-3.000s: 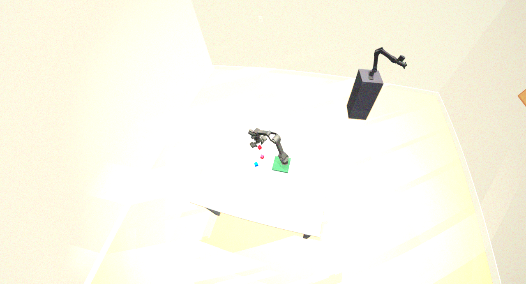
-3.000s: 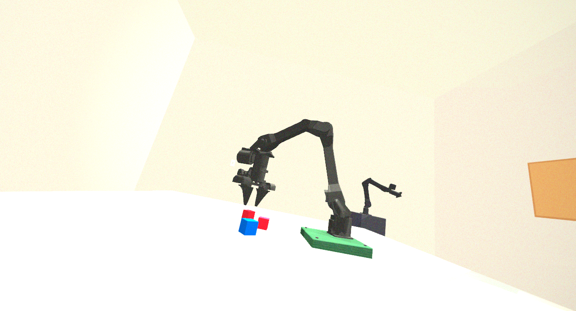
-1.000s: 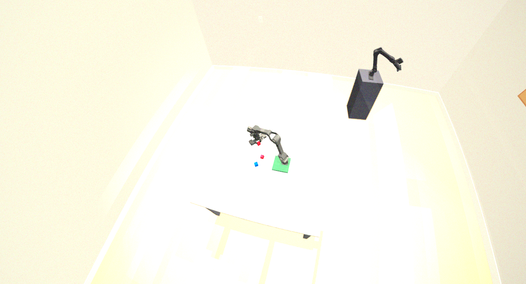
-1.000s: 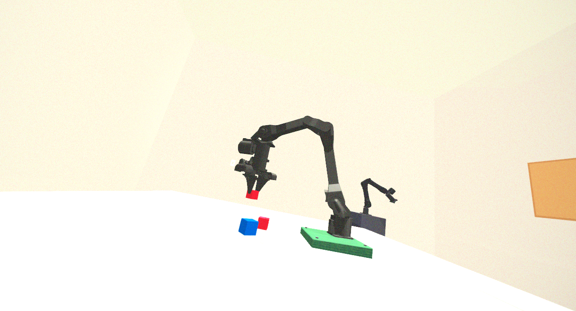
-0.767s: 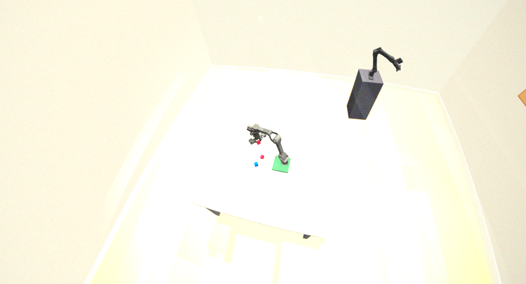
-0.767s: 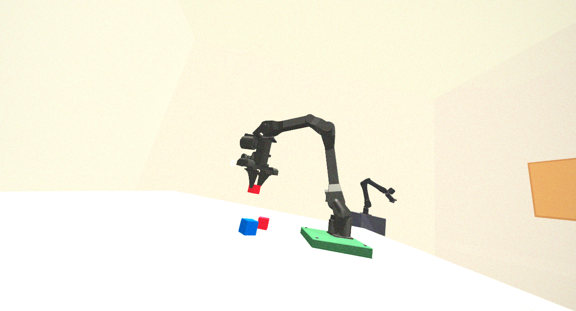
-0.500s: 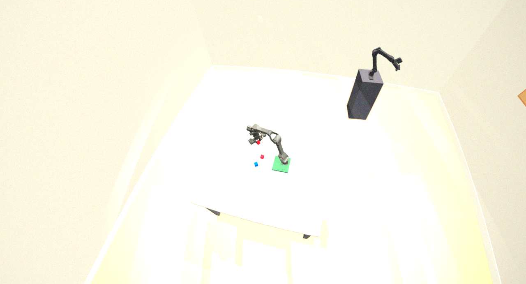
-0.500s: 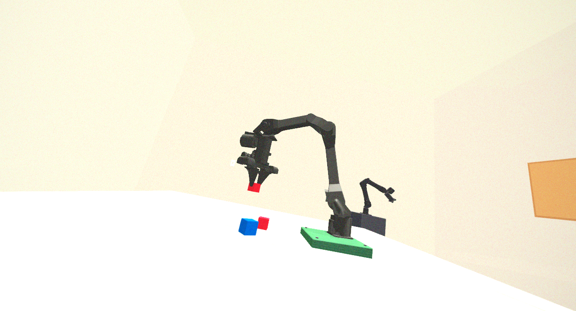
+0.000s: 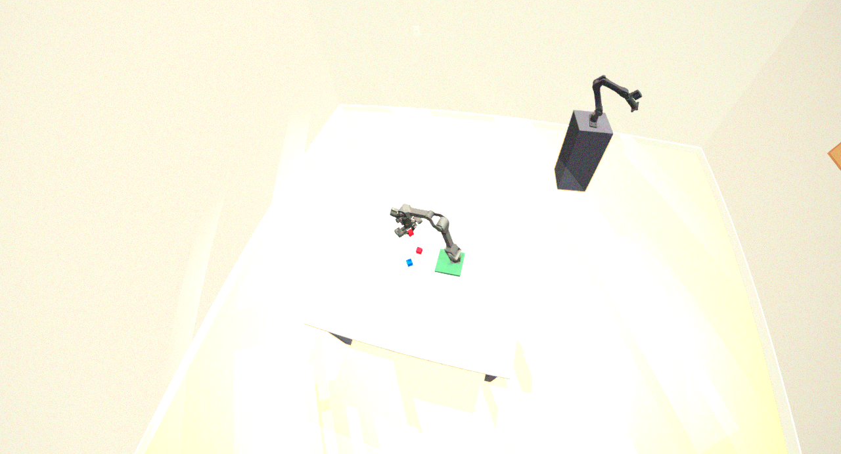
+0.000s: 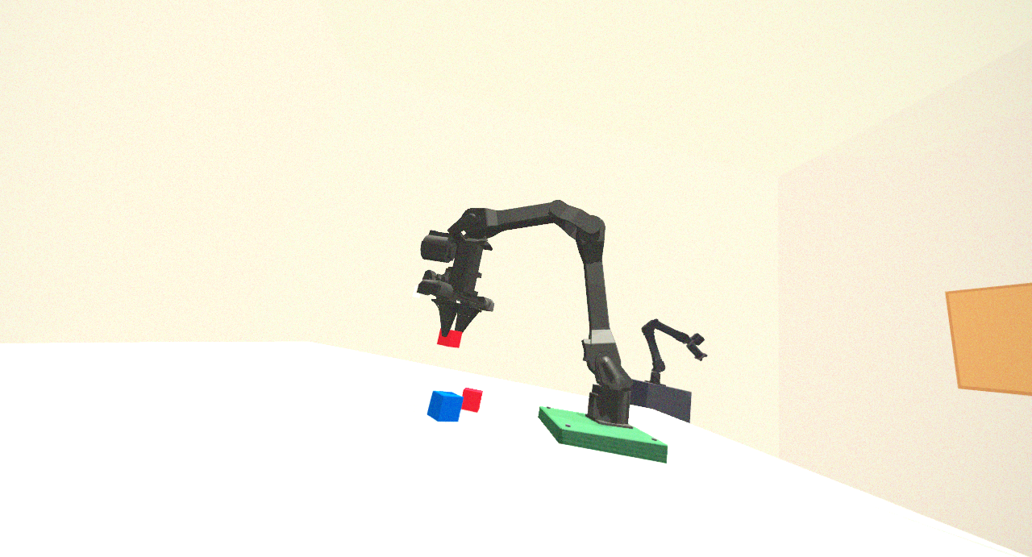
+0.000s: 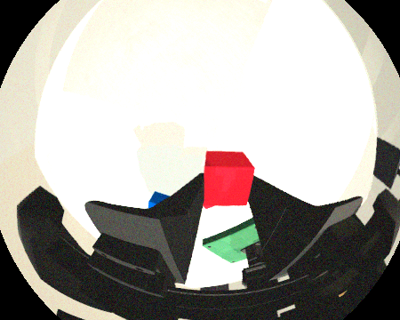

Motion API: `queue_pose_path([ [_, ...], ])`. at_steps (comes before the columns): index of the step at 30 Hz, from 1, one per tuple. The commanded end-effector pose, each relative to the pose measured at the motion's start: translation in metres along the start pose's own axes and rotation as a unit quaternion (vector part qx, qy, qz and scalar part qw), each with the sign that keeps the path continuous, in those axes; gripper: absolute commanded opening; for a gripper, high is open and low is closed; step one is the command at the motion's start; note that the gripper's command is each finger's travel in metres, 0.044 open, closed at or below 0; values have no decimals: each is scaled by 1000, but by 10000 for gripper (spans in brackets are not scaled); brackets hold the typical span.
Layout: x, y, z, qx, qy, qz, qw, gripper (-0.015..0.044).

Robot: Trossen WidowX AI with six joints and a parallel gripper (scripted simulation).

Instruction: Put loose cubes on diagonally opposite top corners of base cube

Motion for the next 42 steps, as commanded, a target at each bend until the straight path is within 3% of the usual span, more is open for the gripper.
queue_pose_path([
  [1,8,-5,0,-6,-1,-10,1000,105],
  [42,98,-98,25,-1,13,-198,980,105],
])
Point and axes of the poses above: the point midway between the two fingers, 35 mm back from their tips, its own z axis out along the fingers, its own x axis across the jaws, y = z × x, the point moved 2 cm from there along -z, back along the fingers, and after that the axes turned 5 degrees about z, right-handed, at the moved point
